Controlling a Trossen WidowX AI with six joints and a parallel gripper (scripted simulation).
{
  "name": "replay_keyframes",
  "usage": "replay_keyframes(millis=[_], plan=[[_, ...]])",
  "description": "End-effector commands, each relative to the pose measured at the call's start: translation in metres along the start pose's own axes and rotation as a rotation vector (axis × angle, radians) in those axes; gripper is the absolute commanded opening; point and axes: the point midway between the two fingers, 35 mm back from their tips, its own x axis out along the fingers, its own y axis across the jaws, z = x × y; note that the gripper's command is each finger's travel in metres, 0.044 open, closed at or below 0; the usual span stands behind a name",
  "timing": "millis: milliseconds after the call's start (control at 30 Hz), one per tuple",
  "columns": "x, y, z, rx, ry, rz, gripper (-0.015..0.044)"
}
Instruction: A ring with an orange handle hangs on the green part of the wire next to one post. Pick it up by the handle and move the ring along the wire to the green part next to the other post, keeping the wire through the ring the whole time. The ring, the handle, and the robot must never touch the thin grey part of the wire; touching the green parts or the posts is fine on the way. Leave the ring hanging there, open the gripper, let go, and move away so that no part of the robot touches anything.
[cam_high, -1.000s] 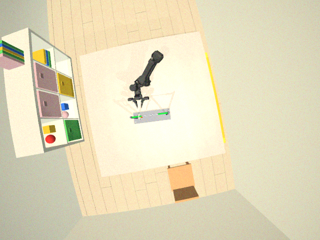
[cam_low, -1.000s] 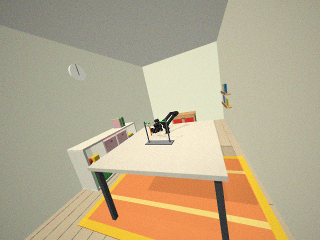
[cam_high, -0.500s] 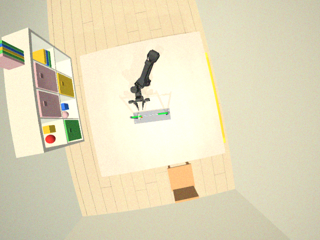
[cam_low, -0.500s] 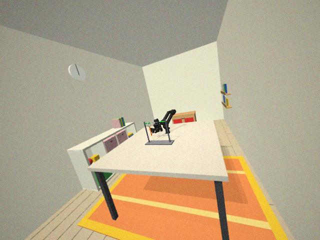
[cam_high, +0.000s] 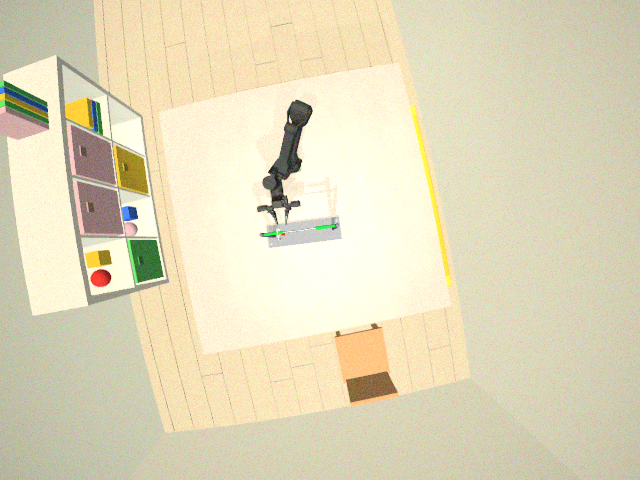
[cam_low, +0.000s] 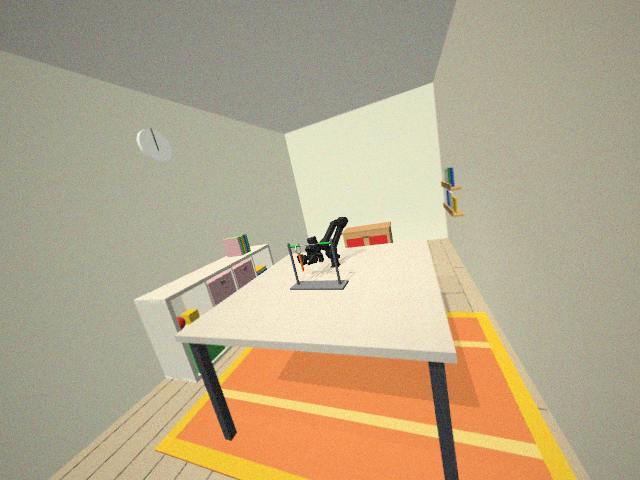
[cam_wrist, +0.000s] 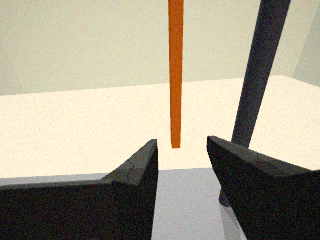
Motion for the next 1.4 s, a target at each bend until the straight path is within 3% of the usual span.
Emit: replay_keyframes(millis=[0,1367], plan=[[0.004,-0.001,0.002,0.006,-0.001,-0.002,0.0160],[0.065,-0.001,0.003,0.006,-0.006,-0.002,0.0160]])
